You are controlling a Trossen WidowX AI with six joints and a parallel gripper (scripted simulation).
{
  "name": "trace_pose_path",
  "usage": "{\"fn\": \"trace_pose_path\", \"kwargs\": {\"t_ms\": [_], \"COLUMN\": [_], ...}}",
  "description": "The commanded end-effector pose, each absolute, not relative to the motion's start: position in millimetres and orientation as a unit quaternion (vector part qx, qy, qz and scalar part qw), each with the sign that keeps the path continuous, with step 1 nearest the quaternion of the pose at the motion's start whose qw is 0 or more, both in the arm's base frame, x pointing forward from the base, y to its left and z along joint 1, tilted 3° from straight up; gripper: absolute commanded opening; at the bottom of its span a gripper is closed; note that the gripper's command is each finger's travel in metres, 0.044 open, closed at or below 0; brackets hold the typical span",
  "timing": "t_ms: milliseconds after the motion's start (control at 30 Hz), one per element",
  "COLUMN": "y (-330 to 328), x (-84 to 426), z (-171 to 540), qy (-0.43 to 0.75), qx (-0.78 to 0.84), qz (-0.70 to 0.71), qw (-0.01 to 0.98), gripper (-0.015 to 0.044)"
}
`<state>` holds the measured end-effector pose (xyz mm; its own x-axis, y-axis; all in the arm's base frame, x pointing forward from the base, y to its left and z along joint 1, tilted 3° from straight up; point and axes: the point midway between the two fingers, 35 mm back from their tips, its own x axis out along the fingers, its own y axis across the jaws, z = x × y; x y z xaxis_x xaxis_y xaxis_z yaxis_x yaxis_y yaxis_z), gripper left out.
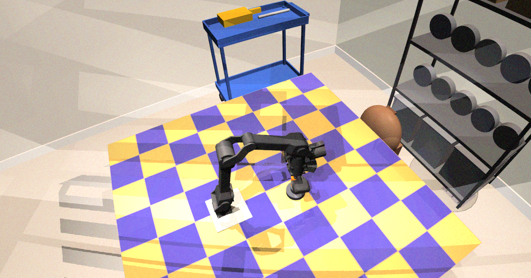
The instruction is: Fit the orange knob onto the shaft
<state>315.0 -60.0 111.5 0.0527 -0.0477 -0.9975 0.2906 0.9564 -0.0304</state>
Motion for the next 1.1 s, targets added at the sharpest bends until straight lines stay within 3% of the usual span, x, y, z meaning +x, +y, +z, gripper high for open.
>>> {"fn": "trace_pose_path", "kwargs": {"t_ms": [0,400,1067], "y": [-59.9,-60.5,-61.1], "x": [314.0,316.6,318.8], "z": [113.4,116.6,111.9], "qy": [0.679,0.662,0.662], "qx": [0.09,0.165,0.165], "qz": [-0.119,-0.189,-0.189], "qw": [0.719,0.706,0.706], "gripper": [0.0,0.0,0.0]}}
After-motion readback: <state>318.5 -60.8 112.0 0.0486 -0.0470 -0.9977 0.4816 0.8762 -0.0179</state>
